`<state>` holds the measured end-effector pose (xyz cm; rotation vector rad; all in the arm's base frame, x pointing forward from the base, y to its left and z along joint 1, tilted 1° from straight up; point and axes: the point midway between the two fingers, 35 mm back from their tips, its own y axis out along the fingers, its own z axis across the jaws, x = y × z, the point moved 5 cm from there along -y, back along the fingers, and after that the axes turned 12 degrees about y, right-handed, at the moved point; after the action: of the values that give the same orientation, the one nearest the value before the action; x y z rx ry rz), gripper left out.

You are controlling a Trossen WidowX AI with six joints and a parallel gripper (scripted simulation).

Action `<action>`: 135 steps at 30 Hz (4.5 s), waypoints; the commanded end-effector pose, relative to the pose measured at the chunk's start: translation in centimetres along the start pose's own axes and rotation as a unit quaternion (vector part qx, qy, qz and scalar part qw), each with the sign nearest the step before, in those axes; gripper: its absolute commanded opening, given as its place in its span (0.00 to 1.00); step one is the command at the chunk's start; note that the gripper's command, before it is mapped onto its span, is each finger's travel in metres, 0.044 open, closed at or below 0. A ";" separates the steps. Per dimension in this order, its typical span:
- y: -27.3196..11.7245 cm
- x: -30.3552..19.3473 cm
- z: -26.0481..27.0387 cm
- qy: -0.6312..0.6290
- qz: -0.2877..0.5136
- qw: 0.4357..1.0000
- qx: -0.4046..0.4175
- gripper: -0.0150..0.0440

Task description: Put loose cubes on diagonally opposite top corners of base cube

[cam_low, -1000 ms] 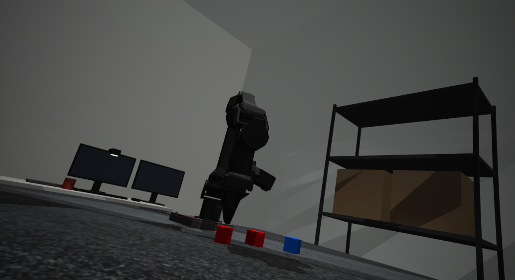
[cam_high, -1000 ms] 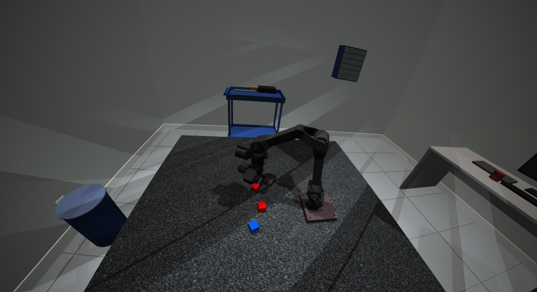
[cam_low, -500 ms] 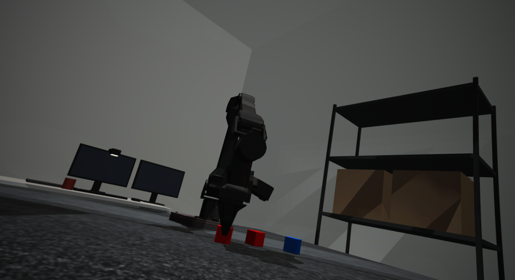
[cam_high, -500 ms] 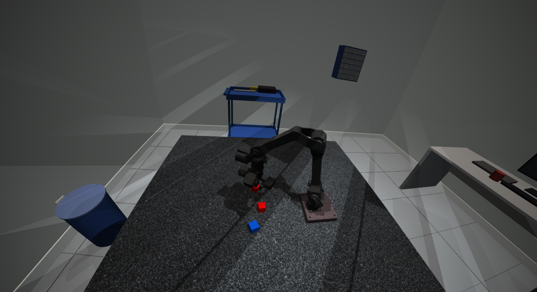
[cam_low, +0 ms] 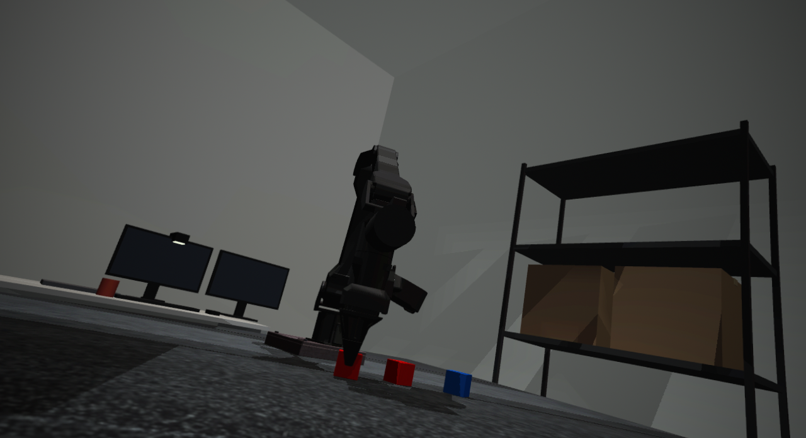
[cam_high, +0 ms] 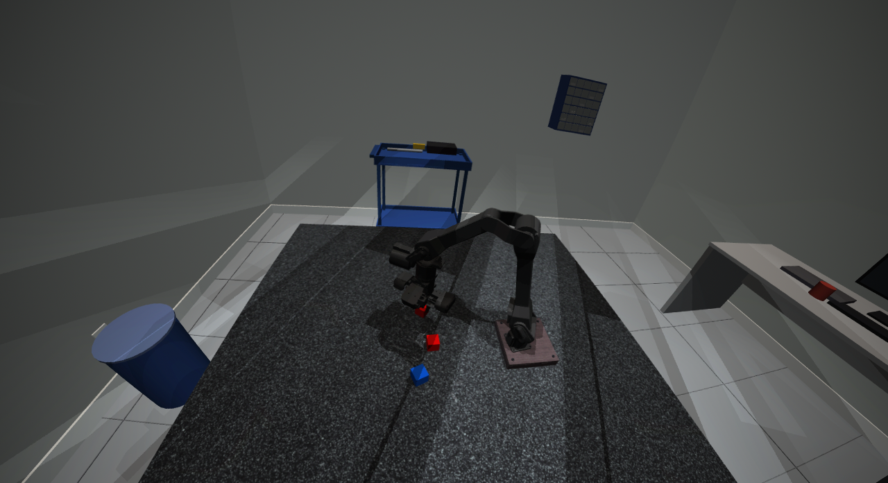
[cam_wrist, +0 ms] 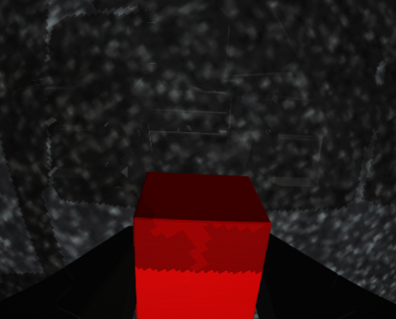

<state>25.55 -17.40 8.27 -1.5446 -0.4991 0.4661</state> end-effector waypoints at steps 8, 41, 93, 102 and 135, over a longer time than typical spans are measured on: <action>-2.4 0.1 -0.4 0.004 0.000 1.000 -0.004 0.43; -10.3 0.2 0.1 -0.015 -0.001 1.000 0.007 0.43; -7.8 13.1 7.8 0.460 -0.001 0.888 0.013 0.43; -7.2 15.0 10.0 0.541 0.000 0.841 0.014 0.43; -4.7 17.1 12.8 0.631 0.002 0.776 0.016 0.43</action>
<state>32.02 2.94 13.16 -1.4741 0.5649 -0.5962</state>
